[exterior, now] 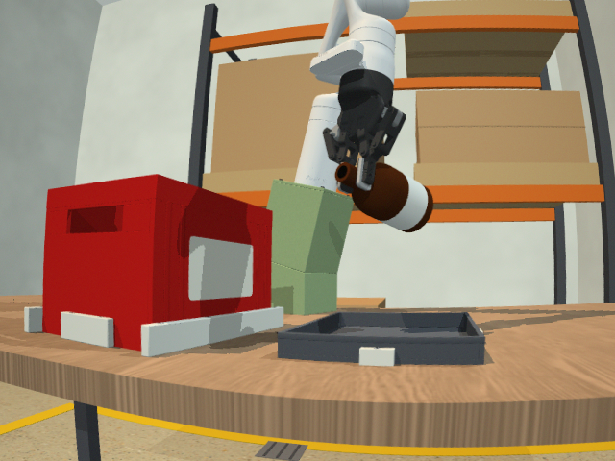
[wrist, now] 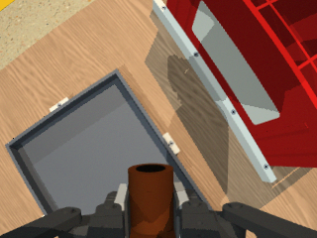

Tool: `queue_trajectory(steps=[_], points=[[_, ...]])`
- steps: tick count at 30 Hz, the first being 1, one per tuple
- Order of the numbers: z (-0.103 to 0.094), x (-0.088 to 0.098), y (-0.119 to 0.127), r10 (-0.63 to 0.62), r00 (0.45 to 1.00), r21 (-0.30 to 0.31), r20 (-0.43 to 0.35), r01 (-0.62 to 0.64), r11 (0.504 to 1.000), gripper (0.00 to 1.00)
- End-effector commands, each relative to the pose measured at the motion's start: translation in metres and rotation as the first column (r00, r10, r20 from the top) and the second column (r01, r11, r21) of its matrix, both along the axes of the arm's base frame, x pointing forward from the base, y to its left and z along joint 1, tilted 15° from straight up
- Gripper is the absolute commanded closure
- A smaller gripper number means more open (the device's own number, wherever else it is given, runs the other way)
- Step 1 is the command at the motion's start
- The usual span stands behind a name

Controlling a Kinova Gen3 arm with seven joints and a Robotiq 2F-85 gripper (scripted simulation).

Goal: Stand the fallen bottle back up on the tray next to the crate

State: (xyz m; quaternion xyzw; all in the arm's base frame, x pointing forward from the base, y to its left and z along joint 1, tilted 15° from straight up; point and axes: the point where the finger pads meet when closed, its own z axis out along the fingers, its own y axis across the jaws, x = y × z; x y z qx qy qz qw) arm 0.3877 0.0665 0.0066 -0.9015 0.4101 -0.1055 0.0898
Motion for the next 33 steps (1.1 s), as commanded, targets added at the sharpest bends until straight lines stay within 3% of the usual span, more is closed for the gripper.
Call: queue_trajectory(steps=[1, 22, 33], points=[[-0.0003, -0.0014, 0.0034, 0.006, 1.0, -0.008, 0.005, -0.006, 1.0, 1.0], [0.0002, -0.0017, 0.0033, -0.02, 0.996, -0.095, 0.086, 0.028, 0.995, 1.0], [0.0012, -0.0017, 0.0027, -0.022, 0.995, -0.11, 0.102, 0.033, 0.993, 1.0]])
